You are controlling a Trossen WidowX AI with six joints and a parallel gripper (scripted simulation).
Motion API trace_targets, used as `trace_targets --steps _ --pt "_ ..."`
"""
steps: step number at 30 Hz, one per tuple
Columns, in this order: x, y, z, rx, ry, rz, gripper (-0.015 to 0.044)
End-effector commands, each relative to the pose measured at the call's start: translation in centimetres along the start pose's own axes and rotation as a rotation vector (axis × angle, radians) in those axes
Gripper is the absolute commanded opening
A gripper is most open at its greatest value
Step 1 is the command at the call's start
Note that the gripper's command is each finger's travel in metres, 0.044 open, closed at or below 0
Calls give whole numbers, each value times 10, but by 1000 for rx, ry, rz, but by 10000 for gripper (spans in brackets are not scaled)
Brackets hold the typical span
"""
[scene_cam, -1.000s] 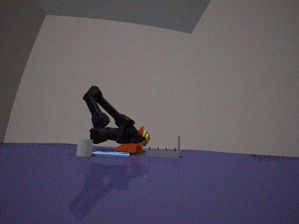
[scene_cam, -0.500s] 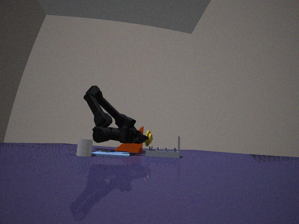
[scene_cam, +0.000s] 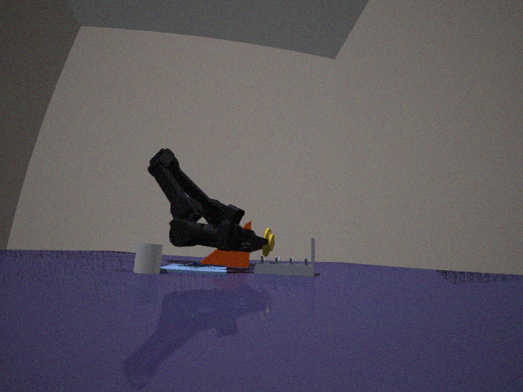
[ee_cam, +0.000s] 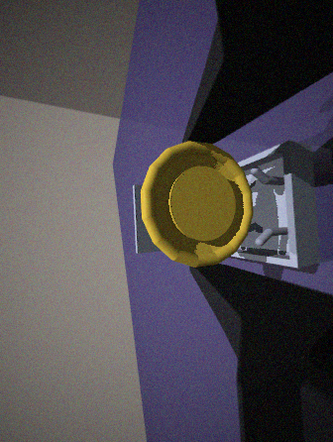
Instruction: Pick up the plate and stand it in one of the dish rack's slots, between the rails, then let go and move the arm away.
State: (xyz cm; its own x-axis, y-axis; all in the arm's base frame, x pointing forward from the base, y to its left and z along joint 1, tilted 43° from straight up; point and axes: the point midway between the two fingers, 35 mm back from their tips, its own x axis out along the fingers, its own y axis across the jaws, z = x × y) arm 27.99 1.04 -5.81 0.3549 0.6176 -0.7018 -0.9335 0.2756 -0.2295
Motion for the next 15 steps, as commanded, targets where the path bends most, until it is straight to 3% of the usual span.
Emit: trace_targets --steps 1,15 --pt "8 2 0 4 1 6 0" --pt "14 3 -20 -3 -4 6 0"
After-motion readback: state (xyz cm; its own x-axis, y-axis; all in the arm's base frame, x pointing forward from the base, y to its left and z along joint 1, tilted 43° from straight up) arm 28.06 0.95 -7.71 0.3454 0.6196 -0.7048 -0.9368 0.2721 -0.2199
